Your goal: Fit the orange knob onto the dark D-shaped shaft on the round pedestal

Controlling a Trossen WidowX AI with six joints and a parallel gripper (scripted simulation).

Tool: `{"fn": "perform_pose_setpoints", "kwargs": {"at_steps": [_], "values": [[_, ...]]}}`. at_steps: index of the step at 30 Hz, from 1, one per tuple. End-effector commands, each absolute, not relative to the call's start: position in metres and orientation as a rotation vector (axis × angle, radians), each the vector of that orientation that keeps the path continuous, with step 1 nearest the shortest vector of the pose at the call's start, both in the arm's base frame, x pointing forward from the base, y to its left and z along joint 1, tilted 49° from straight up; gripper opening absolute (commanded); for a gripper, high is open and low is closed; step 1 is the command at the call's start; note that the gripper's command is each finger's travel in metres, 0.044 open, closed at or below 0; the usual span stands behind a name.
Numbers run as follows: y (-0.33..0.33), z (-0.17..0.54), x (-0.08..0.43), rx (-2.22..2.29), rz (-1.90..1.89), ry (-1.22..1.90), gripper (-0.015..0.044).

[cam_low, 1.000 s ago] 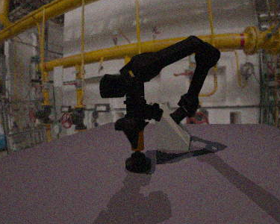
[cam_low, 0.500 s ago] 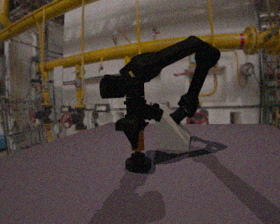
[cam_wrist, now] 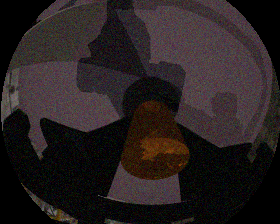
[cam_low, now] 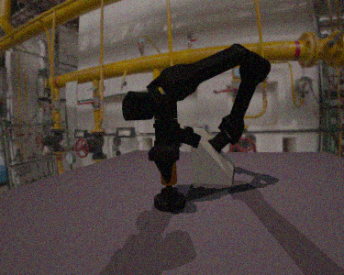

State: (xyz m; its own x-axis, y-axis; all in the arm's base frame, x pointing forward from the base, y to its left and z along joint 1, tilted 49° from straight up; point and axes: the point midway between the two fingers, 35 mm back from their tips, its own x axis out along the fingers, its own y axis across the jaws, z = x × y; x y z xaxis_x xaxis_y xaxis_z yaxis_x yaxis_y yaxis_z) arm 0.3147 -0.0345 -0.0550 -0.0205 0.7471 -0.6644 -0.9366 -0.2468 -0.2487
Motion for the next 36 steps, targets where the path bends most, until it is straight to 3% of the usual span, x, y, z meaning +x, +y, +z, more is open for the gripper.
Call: {"fn": "perform_pose_setpoints", "kwargs": {"at_steps": [1, 36], "values": [[-0.0342, -0.0565, 0.3151, -0.845, 1.625, 0.298, 0.0000], [-0.0335, -0.0566, 0.3154, -1.003, 1.676, 0.129, 0.0000]]}}
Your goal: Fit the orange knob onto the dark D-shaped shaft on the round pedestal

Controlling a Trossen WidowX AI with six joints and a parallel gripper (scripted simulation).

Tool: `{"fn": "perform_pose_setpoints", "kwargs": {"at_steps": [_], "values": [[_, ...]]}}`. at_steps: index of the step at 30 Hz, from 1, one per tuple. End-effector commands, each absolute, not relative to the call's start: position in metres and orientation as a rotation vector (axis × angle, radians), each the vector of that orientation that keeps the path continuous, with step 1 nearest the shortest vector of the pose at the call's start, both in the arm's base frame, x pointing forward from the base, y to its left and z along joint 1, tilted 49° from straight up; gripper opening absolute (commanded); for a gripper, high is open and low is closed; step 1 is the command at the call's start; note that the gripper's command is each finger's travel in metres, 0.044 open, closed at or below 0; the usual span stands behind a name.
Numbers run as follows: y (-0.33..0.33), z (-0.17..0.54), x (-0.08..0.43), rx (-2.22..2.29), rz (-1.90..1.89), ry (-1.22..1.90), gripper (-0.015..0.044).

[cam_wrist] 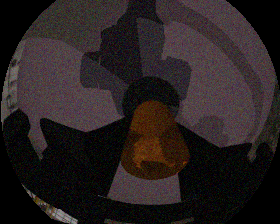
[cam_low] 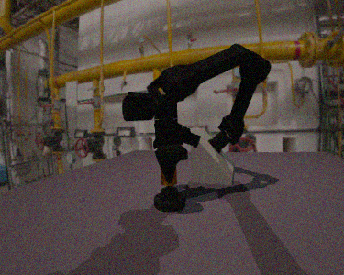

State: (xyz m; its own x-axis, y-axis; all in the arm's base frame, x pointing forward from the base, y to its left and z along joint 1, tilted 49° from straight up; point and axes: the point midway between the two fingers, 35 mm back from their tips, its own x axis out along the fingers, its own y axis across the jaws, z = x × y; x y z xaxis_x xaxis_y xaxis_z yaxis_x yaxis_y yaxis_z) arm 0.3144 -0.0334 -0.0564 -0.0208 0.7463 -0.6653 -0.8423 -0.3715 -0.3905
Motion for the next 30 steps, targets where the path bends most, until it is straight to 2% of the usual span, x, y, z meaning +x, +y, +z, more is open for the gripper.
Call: {"fn": "perform_pose_setpoints", "kwargs": {"at_steps": [1, 8, 15, 30], "values": [[-0.0335, -0.0566, 0.3154, -1.003, 1.676, 0.129, 0.0000], [-0.0364, -0.0526, 0.3162, -1.010, 1.678, 0.121, 0.0000], [-0.0370, -0.0533, 0.3166, -1.159, 1.715, -0.048, 0.0000], [-0.0334, -0.0565, 0.3158, -1.159, 1.715, -0.048, 0.0000]]}}
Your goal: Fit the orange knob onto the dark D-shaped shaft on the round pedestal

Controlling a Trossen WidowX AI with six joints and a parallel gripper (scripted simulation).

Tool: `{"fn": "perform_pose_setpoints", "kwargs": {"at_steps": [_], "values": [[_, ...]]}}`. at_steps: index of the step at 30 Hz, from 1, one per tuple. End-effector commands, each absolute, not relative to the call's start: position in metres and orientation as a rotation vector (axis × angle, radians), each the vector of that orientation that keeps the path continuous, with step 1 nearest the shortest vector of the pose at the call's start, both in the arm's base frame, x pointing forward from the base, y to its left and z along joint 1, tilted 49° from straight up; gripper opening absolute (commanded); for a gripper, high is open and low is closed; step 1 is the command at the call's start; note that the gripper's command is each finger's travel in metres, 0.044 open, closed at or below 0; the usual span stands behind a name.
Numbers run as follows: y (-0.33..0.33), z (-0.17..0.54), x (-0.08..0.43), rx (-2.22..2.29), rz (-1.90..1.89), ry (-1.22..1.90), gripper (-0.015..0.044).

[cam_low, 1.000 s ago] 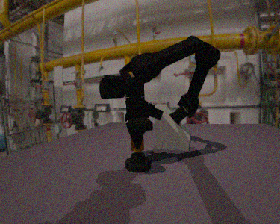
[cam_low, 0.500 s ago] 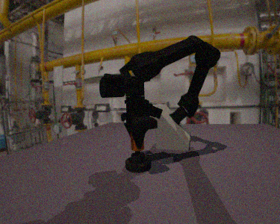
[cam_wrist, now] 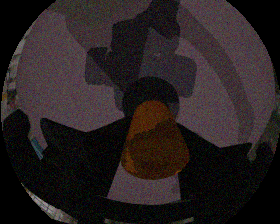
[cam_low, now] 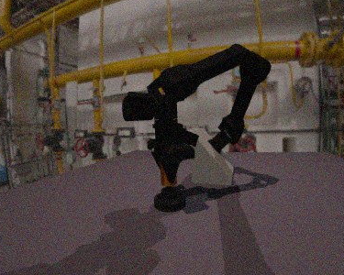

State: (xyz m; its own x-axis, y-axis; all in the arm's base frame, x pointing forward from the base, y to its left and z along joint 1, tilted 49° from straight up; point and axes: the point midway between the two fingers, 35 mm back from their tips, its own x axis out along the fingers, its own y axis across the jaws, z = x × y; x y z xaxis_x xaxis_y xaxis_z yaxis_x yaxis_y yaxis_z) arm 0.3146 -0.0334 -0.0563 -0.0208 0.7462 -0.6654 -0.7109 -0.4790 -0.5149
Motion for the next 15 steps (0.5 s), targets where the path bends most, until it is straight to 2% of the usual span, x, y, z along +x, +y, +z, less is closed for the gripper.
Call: {"fn": "perform_pose_setpoints", "kwargs": {"at_steps": [1, 9, 15], "values": [[-0.0334, -0.0565, 0.3158, -1.159, 1.715, -0.048, 0.0000], [-0.0363, -0.0523, 0.3162, -1.140, 1.711, -0.026, 0.0000], [-0.0368, -0.0527, 0.3163, -0.926, 1.652, 0.214, 0.0000]]}}
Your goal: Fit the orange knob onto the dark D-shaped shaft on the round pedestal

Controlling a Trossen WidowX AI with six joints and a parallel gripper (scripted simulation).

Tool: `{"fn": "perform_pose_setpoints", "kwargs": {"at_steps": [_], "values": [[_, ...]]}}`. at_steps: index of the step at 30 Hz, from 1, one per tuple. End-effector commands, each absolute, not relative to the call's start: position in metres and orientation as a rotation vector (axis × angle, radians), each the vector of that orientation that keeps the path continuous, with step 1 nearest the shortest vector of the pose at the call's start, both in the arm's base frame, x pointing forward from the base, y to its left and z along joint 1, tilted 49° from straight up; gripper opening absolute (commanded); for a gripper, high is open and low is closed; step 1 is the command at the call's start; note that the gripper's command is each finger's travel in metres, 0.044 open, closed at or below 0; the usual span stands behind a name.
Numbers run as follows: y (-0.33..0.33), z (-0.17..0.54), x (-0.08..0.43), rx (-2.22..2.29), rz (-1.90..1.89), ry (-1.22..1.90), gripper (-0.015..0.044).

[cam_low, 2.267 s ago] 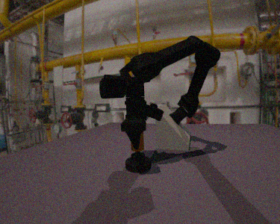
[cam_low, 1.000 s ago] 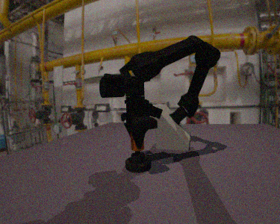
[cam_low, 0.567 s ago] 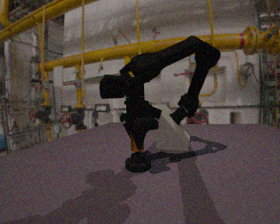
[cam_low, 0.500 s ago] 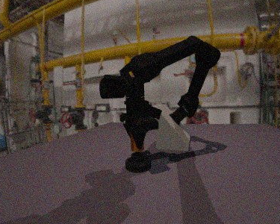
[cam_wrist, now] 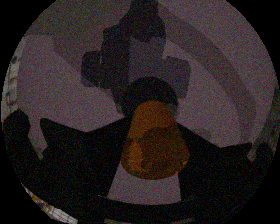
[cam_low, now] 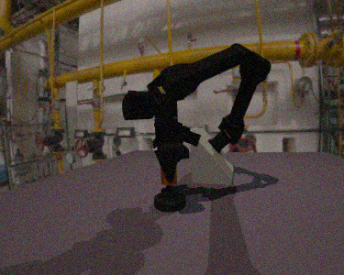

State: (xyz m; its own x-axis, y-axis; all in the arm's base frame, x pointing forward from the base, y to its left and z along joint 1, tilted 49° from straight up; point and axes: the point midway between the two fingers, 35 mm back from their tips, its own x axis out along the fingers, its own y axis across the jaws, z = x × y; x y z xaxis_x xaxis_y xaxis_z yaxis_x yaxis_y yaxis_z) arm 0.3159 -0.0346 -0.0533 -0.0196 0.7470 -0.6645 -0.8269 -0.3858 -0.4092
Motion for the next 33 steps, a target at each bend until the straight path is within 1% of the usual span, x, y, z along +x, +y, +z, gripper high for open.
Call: {"fn": "perform_pose_setpoints", "kwargs": {"at_steps": [1, 10, 19, 29, 33], "values": [[-0.0368, -0.0529, 0.3162, -0.873, 1.635, 0.270, 0.0000], [-0.0362, -0.0555, 0.3142, -0.389, 1.420, 0.736, 0.0000], [-0.0369, -0.0554, 0.3145, 0.101, 1.114, 1.130, 0.0000], [-0.0370, -0.0526, 0.3147, 0.642, 0.676, 1.476, 0.0000], [-0.0361, -0.0513, 0.3137, 0.770, 0.556, 1.543, 0.0000]]}}
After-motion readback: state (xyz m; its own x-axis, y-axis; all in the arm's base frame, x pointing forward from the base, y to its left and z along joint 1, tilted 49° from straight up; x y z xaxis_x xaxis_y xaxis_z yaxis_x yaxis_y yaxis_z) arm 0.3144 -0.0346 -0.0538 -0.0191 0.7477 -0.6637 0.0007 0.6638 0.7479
